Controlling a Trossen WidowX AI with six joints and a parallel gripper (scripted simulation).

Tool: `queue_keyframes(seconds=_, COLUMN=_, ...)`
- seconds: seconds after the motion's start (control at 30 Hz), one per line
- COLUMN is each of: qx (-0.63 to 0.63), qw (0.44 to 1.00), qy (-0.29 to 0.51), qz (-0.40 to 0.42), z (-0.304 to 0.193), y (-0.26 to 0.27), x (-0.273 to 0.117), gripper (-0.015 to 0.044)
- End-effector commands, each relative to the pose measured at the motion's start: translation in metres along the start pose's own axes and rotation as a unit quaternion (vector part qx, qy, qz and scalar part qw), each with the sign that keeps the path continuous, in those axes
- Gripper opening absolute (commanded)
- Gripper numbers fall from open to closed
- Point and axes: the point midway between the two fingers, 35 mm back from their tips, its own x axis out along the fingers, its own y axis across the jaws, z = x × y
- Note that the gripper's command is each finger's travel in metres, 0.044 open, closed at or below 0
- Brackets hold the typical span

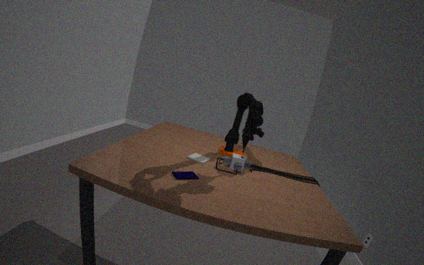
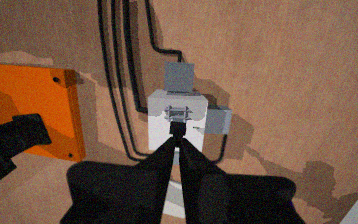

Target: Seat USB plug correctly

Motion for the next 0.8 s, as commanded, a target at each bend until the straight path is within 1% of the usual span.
queue_keyframes(seconds=0.0, qx=0.008, qw=1.000, qy=0.000, qz=-0.002, z=0.0001, y=-0.0005, x=-0.0012, gripper=0.0000)
queue_keyframes(seconds=0.37, qx=0.137, qw=0.991, qy=0.000, qz=0.000, z=0.0000, y=0.0001, x=0.0001, gripper=0.0000)
queue_keyframes(seconds=0.77, qx=0.290, qw=0.957, qy=0.000, qz=0.000, z=0.0000, y=0.0001, x=0.0001, gripper=0.0000)
